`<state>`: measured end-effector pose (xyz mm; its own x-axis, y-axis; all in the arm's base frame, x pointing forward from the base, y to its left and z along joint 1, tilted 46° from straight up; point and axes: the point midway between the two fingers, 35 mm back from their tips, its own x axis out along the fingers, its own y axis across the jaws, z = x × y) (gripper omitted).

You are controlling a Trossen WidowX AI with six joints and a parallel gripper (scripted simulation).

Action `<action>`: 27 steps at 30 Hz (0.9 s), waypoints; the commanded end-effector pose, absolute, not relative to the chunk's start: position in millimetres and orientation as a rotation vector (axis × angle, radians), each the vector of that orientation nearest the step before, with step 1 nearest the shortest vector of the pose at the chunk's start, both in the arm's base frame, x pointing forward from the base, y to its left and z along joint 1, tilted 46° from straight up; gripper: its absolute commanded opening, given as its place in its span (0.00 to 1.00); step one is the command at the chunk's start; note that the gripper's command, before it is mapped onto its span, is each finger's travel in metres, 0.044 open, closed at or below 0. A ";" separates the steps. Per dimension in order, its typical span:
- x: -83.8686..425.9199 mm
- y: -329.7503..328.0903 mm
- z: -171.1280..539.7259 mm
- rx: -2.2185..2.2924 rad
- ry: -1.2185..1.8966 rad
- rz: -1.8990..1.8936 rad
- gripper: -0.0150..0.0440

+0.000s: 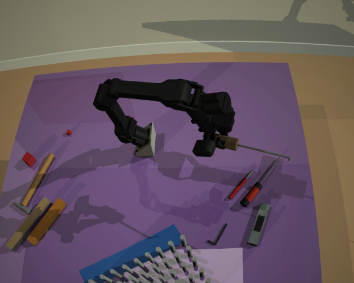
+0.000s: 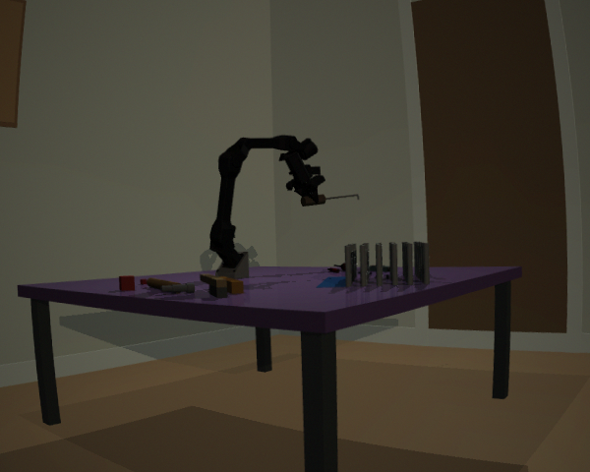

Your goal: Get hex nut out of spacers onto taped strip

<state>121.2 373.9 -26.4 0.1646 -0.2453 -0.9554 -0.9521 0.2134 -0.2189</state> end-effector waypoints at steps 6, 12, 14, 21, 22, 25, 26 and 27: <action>176.6 336.2 22.7 -1.219 1.292 0.666 0.25; 206.7 305.6 51.0 -1.185 1.276 0.589 0.25; 215.6 294.4 60.1 -1.175 1.272 0.563 0.25; 241.8 252.0 90.5 -1.141 1.257 0.467 0.25; 244.9 245.5 94.6 -1.136 1.255 0.453 0.25; 253.2 225.9 106.7 -1.123 1.250 0.410 0.25; 255.6 219.2 110.6 -1.119 1.248 0.395 0.25; 257.9 212.4 114.5 -1.115 1.247 0.380 0.25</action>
